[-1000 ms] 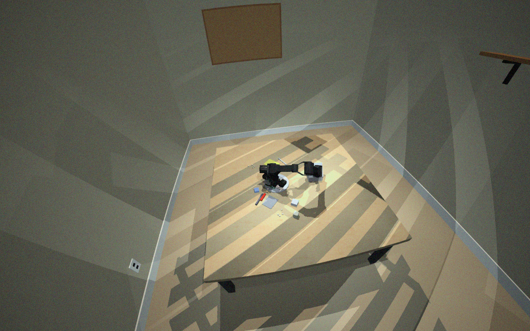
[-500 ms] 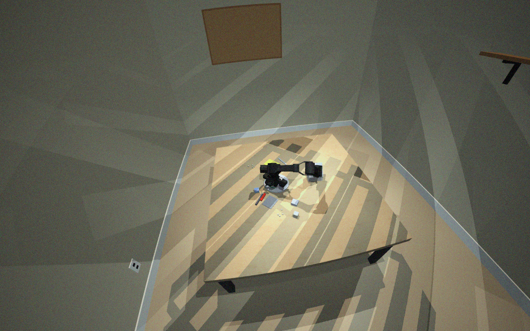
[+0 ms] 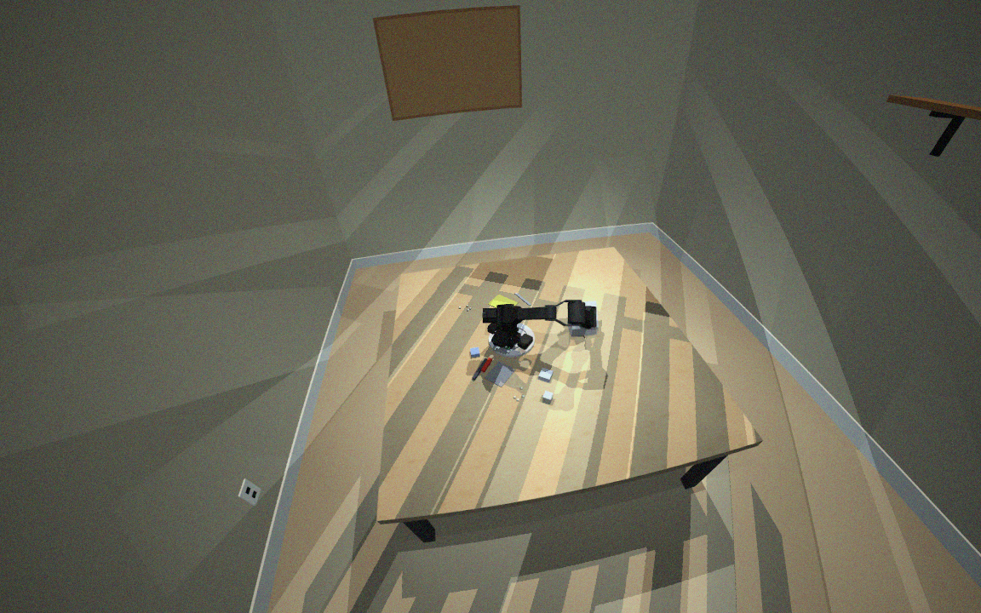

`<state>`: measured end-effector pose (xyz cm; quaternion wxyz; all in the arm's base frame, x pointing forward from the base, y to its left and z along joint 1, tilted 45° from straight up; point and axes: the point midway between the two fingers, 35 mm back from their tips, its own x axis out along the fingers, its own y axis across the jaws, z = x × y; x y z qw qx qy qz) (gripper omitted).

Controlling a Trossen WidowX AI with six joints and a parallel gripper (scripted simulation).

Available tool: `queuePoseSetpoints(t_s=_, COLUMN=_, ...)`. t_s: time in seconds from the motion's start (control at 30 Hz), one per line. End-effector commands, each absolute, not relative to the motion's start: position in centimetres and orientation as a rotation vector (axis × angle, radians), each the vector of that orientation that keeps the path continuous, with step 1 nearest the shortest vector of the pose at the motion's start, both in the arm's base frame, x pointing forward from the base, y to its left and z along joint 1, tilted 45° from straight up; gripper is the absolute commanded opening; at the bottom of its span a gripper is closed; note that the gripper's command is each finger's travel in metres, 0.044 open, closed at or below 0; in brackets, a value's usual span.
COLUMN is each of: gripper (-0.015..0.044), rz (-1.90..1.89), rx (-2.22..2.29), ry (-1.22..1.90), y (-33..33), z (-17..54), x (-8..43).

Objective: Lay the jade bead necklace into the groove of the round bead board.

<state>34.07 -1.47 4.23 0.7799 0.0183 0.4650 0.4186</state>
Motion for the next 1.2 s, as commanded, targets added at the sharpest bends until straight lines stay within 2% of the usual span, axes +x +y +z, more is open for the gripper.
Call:
queuePoseSetpoints(t_s=0.0, gripper=0.0000, rz=0.912, rx=0.045, ry=1.009, y=-1.06, z=4.05, x=33.93)
queuePoseSetpoints(t_s=0.03, gripper=0.0000, rz=0.912, rx=0.045, ry=1.009, y=-1.06, z=4.05, x=33.93)
queuePoseSetpoints(t_s=0.6, gripper=0.0440, rz=0.909, rx=0.045, ry=1.010, y=-1.44, z=4.29, x=33.88)
queuePoseSetpoints(t_s=1.17, gripper=0.0440, rz=0.912, rx=0.045, ry=1.009, y=-1.70, z=4.56, x=33.80)
